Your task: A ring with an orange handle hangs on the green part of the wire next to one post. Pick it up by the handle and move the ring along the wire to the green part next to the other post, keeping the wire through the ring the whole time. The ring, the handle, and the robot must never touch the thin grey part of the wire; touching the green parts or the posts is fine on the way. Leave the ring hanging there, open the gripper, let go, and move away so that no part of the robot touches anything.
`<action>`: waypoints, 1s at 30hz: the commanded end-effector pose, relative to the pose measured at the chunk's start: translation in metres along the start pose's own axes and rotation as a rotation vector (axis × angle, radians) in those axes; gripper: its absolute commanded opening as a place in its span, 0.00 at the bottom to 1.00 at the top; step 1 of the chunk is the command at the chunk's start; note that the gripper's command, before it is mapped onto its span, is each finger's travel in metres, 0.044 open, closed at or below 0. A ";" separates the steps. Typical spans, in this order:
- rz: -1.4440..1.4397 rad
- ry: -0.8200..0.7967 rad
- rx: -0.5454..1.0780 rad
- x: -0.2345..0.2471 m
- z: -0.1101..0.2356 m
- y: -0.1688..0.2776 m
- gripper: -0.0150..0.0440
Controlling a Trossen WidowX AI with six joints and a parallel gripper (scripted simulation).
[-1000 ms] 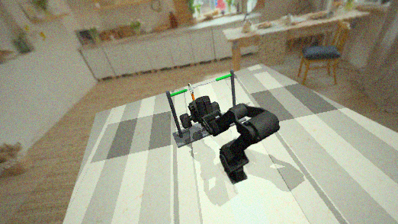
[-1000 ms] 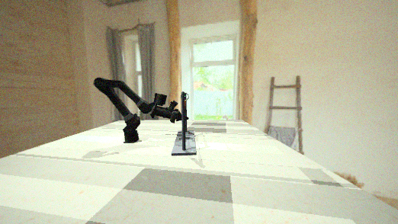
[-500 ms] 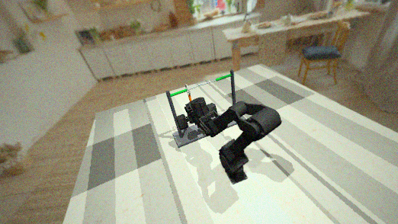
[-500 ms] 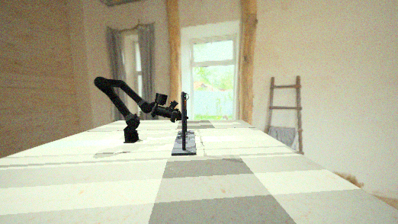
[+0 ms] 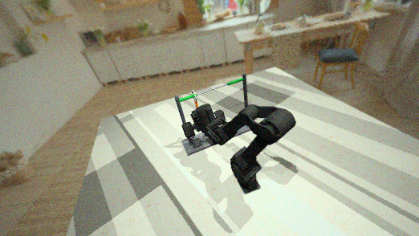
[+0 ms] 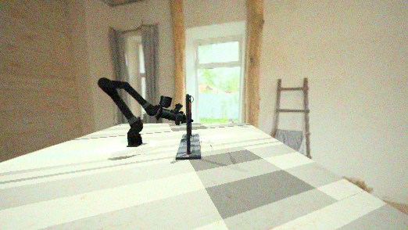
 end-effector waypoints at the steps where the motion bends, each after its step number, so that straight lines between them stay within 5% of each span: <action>1: -0.004 0.002 -0.002 0.003 0.000 -0.002 0.00; 30: -0.005 0.000 -0.002 0.012 -0.004 0.011 0.00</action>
Point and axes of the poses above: the point midway between the two fingers, 35 mm back from their tips, its own z axis back along the fingers, its own x axis across the jaws, y = z × x, the point moved 1 cm from there along z, back along the fingers, and after that the axes turned 14 degrees about z, right-handed, at the moved point
